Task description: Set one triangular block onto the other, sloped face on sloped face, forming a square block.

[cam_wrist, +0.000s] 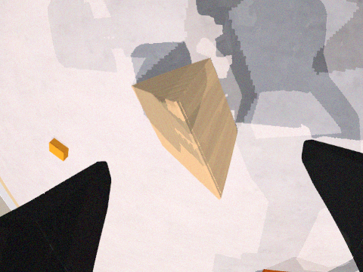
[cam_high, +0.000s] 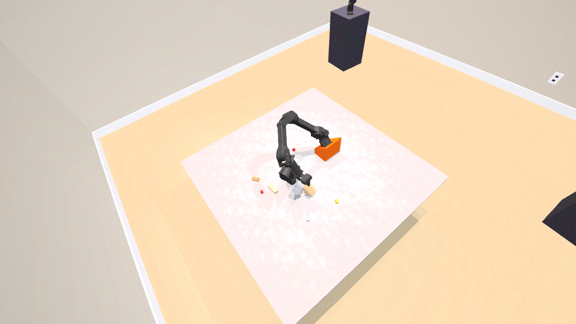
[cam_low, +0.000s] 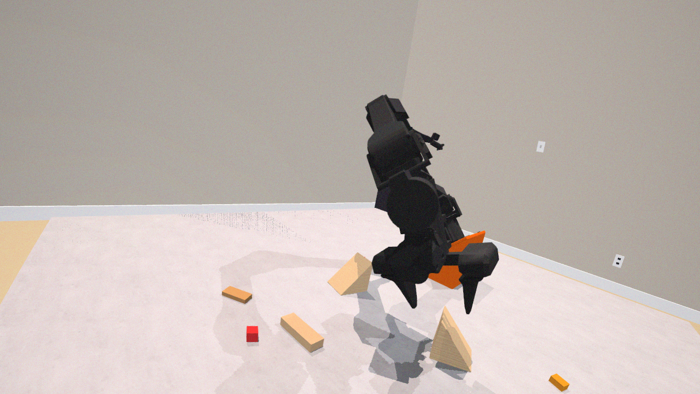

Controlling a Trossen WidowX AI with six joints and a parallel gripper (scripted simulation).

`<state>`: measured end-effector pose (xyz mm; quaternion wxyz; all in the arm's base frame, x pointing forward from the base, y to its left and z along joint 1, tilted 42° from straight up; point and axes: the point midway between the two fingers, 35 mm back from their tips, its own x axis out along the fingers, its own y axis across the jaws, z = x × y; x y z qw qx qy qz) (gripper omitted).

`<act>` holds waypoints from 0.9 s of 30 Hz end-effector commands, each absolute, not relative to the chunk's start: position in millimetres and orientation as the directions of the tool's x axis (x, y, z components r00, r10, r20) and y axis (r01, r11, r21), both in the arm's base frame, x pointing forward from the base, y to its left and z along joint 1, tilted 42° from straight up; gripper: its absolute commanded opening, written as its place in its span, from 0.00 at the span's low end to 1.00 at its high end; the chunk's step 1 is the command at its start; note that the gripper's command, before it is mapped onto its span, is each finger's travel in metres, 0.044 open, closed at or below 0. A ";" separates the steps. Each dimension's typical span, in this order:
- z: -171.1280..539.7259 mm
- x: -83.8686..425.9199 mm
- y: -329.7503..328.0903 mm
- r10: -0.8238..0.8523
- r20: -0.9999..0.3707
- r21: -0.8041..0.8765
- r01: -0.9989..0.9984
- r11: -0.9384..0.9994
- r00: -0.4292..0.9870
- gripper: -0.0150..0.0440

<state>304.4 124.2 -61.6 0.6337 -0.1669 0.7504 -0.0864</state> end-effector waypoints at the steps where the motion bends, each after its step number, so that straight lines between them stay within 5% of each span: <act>1: -33.0 315.9 108.1 -0.141 -0.970 -0.243 0.761 0.601 -0.199 1.00; 6: -27.9 318.1 105.2 -0.099 -0.974 -0.225 0.891 0.395 -0.202 1.00; 27: -33.6 317.7 104.9 -0.099 -0.974 -0.225 0.891 0.395 -0.202 1.00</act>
